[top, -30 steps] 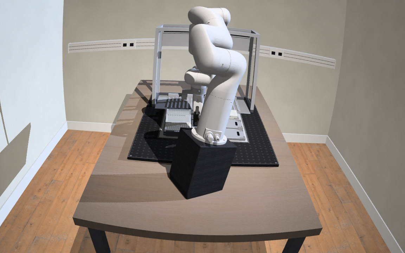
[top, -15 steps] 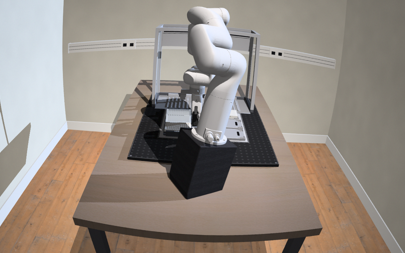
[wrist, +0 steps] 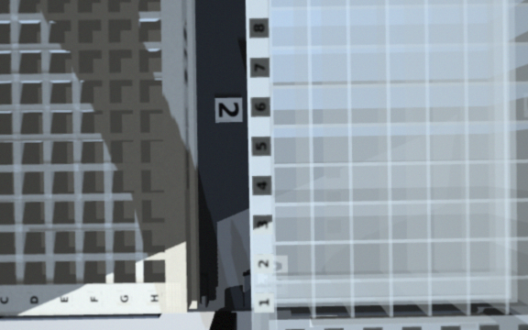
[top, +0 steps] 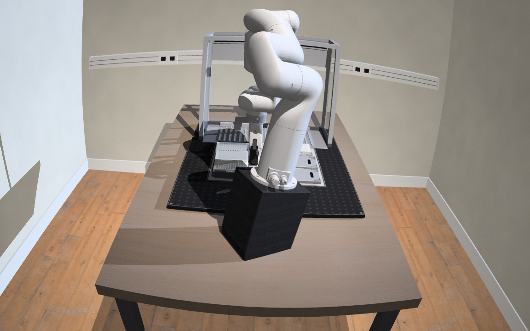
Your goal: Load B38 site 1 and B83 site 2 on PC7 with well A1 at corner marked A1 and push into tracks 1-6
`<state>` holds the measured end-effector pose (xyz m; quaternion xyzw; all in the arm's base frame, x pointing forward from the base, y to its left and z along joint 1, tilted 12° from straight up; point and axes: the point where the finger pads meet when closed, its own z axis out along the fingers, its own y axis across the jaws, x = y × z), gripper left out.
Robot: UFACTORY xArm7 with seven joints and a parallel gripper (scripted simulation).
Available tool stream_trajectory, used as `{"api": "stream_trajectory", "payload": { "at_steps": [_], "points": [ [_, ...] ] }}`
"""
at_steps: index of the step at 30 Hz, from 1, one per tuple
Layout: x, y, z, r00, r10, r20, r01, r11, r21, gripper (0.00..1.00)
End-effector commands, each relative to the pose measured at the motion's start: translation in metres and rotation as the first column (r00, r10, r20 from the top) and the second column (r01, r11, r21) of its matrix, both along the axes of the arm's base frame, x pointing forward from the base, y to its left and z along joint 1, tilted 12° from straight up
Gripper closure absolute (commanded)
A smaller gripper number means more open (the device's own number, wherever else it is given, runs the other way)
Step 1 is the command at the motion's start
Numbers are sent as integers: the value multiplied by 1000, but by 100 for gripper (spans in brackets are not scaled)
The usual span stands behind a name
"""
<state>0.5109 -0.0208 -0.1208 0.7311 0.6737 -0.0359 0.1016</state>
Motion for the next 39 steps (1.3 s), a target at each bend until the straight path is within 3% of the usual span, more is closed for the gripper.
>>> {"api": "stream_trajectory", "payload": {
  "at_steps": [1,39],
  "points": [
    [2,4,1,1000,1,4,-1,1000,1,0],
    [3,19,-2,1000,1,4,-1,1000,1,0]
  ]
}}
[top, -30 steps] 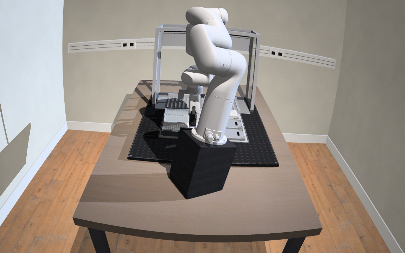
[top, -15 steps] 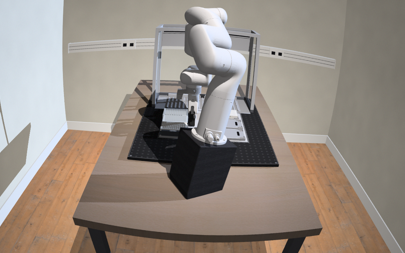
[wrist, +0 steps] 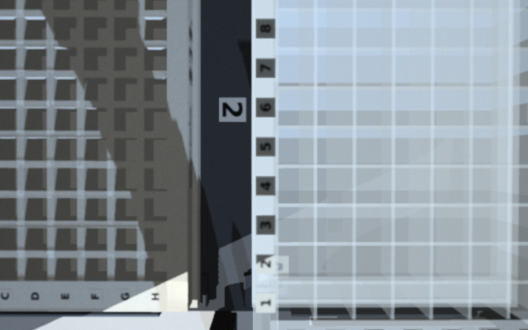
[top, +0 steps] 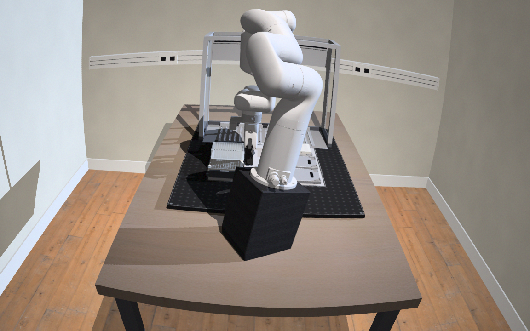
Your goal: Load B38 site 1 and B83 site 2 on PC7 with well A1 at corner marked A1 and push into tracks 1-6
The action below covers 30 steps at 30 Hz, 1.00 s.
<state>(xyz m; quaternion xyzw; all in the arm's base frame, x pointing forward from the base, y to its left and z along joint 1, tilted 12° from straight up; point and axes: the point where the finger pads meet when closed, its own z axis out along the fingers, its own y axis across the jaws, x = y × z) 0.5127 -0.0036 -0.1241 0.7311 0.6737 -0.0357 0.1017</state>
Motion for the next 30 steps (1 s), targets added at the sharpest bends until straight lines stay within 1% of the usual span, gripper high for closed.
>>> {"api": "stream_trajectory", "payload": {
  "at_steps": [1,14,30],
  "points": [
    [2,3,1,1000,1,3,-1,1000,1,0],
    [2,9,0,1000,1,3,-1,1000,1,0],
    [2,9,0,1000,1,3,-1,1000,1,0]
  ]
}}
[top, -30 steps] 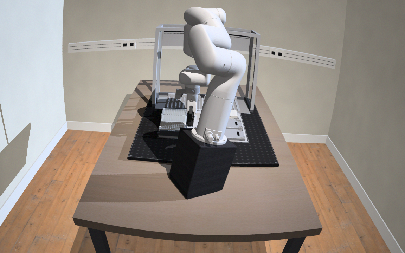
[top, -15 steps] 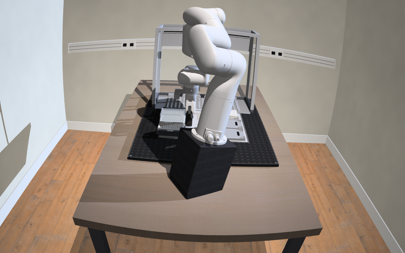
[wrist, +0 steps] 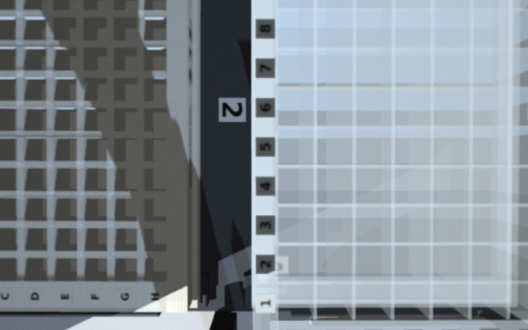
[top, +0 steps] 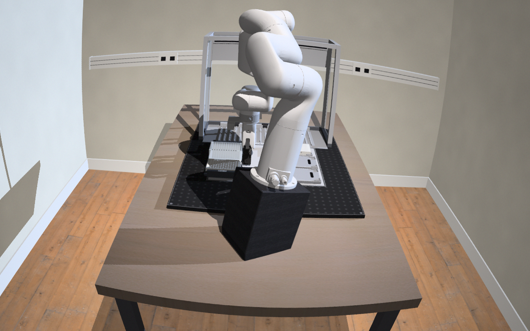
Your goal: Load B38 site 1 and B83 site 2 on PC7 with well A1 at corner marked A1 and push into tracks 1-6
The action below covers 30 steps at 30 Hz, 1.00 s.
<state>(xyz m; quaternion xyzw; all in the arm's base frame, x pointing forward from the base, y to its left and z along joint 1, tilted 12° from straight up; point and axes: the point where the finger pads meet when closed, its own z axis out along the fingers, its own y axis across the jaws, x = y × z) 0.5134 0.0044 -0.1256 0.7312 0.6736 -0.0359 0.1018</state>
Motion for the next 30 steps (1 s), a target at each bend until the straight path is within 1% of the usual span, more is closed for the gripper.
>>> {"api": "stream_trajectory", "payload": {
  "at_steps": [1,30],
  "points": [
    [2,1,1,1000,1,4,-1,1000,1,0],
    [1,-9,3,1000,1,4,-1,1000,1,0]
  ]
}}
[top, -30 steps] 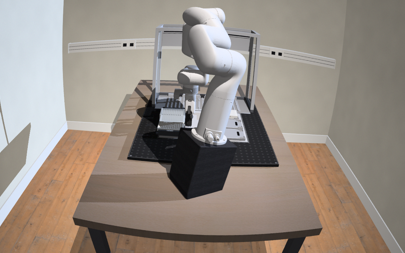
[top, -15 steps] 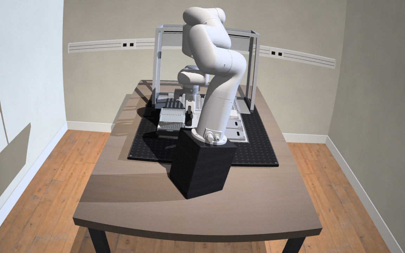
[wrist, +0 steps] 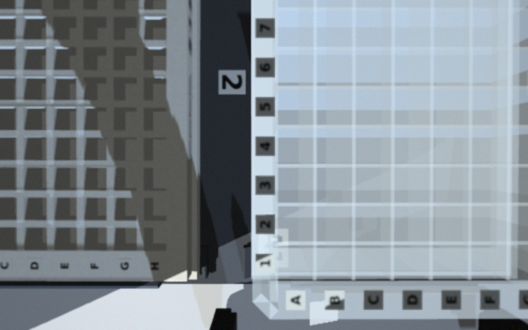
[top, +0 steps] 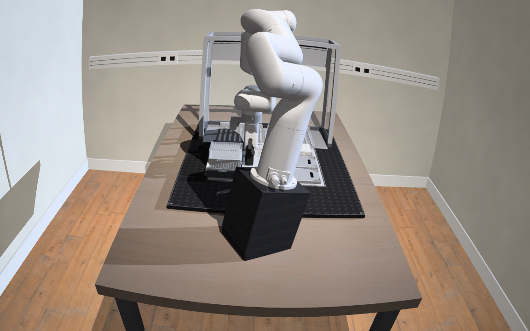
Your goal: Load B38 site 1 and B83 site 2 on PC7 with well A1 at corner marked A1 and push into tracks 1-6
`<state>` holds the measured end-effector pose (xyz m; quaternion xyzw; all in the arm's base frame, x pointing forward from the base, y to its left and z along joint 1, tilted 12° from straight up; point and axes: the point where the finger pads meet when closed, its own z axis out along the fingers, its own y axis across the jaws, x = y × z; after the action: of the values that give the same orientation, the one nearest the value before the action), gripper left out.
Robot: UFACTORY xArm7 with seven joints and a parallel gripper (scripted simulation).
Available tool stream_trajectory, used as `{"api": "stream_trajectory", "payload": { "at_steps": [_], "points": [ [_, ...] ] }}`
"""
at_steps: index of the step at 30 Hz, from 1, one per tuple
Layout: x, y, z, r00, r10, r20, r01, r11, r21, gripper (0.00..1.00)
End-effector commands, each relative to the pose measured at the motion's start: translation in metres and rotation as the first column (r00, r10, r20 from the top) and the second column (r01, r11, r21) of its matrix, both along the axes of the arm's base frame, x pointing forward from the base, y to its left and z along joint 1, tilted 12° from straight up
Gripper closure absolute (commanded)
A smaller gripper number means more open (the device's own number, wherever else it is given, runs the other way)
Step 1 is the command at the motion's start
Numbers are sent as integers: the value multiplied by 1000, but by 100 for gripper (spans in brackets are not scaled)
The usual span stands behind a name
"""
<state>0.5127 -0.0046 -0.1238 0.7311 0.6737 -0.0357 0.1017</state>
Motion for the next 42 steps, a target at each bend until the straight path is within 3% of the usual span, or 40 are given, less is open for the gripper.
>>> {"api": "stream_trajectory", "payload": {
  "at_steps": [1,42],
  "points": [
    [1,0,1,1000,1,3,-1,1000,1,0],
    [-3,11,57,1000,1,3,-1,1000,1,0]
  ]
}}
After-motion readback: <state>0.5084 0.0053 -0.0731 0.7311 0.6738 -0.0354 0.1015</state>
